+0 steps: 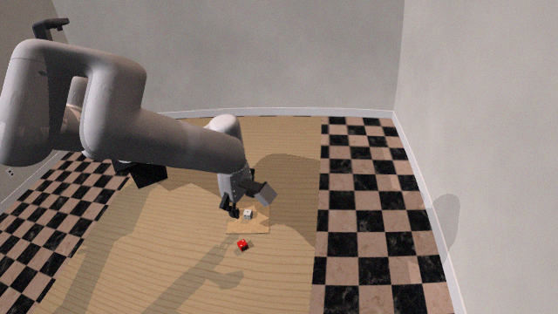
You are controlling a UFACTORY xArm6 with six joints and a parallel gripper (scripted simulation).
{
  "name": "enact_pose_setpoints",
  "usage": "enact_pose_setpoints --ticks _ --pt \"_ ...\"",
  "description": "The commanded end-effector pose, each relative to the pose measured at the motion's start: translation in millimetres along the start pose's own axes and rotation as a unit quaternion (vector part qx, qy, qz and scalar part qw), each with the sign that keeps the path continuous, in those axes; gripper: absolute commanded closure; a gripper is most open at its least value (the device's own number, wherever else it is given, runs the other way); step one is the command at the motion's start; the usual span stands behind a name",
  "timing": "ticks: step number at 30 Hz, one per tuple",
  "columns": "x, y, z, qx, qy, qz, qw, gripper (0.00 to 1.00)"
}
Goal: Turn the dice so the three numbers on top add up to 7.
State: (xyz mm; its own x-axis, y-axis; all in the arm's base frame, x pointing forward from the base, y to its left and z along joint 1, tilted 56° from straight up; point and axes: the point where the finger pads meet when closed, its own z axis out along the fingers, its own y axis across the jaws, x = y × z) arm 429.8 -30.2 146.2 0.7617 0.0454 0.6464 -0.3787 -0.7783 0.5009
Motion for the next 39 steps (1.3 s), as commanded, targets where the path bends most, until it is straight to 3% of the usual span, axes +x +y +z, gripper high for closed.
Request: enact_pose_setpoints --ticks 1,11,12,39 --pt "12 26 3 0.004 0.001 0.087 0.996 0.0" --pt "30 80 5 0.002 0.008 0.254 0.967 0.0" --pt "30 80 5 0.002 0.008 0.254 0.967 0.58" --pt "30 80 5 0.002 0.008 0.254 0.967 0.58"
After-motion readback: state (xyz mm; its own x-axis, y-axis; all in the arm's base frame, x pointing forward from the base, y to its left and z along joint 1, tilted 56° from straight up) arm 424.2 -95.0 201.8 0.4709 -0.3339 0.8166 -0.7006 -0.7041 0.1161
